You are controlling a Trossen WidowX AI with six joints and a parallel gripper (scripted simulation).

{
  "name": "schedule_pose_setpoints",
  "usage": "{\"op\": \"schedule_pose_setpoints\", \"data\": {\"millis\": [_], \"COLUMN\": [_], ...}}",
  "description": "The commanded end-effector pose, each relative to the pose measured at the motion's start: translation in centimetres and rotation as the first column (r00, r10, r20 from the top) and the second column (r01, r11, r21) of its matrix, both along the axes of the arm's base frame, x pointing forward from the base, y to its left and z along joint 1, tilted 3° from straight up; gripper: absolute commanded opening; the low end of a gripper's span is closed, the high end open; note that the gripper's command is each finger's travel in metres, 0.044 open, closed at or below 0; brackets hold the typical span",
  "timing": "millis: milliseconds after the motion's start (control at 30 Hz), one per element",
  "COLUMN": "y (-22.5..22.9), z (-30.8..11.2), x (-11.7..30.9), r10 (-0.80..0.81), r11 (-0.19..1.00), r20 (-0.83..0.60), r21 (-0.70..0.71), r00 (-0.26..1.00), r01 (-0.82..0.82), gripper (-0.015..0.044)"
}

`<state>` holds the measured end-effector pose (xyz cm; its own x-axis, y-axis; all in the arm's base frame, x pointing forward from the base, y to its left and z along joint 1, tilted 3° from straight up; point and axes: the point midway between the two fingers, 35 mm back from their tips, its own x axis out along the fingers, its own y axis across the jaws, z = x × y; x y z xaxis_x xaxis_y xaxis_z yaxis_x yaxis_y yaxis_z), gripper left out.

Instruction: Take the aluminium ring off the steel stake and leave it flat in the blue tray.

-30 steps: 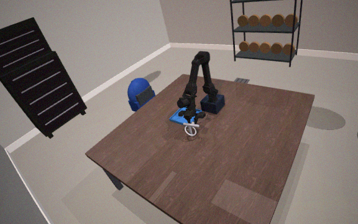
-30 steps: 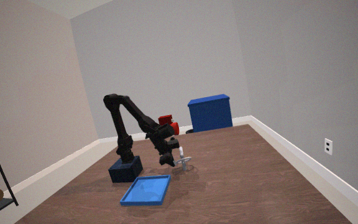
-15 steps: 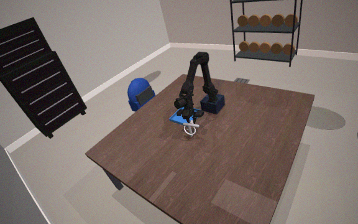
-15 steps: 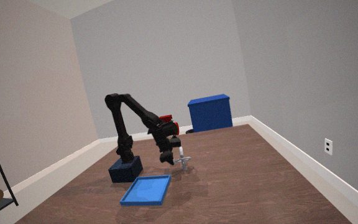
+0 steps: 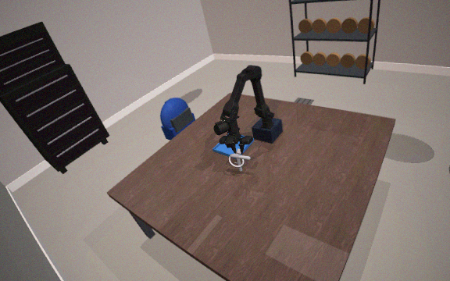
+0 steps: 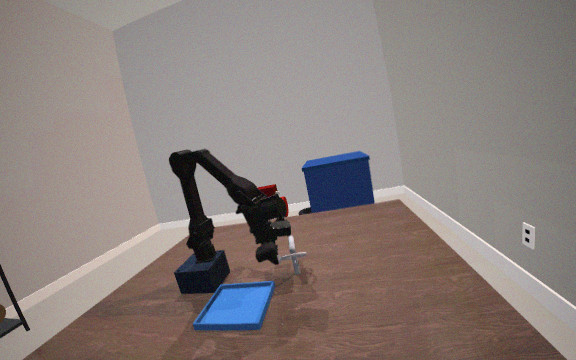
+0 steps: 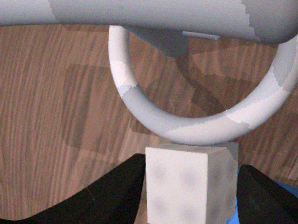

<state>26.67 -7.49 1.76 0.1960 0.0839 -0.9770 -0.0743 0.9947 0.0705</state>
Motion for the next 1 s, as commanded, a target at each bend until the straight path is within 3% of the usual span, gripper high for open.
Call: {"op": "schedule_pose_setpoints", "data": {"millis": [0,967], "y": [-0.2,0.3], "z": [0.4,2.0], "x": [0.1,0.1], "r10": [0.005,0.005], "r11": [1.0,0.999], "r20": [0.006,0.01], "r21": [0.007,-0.052], "r00": [1.0,1.0], "r01": [-0.005,-0.005], "gripper": [0.0,0.0]}}
